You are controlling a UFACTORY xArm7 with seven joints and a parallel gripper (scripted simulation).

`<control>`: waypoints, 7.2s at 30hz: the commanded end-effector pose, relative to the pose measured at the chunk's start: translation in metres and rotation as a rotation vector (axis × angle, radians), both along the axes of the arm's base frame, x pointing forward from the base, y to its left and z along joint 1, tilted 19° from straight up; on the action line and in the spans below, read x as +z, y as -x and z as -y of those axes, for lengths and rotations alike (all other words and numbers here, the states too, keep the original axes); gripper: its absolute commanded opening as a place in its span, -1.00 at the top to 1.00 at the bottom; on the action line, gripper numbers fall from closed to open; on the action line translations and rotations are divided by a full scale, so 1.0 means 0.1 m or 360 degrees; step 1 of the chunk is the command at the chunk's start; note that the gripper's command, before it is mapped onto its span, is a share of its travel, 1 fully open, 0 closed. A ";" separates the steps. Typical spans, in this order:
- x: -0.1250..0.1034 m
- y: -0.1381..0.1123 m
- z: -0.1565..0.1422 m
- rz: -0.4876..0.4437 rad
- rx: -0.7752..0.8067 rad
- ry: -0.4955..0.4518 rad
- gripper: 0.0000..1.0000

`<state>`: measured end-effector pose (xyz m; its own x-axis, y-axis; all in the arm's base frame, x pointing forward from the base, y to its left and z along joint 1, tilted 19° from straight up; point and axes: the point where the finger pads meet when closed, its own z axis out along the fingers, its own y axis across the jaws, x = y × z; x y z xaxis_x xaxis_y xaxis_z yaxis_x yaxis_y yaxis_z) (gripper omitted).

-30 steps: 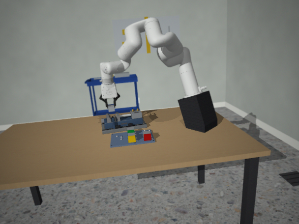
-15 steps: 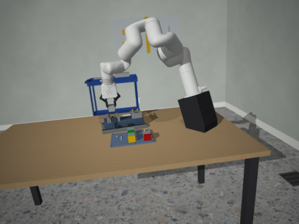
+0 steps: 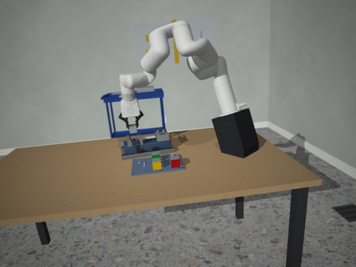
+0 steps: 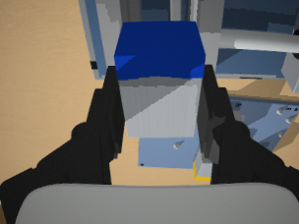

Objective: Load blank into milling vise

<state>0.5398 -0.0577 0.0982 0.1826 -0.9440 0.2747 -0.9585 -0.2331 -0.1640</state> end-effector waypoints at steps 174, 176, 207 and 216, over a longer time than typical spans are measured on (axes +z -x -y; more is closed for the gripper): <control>-0.31 -0.08 0.07 0.0006 0.0001 0.0001 1.00; -0.31 -0.08 0.07 0.0006 0.0001 0.0001 1.00; -0.33 -0.08 0.08 0.0006 0.0001 0.0001 1.00; -0.34 -0.08 0.08 0.0006 0.0001 0.0001 1.00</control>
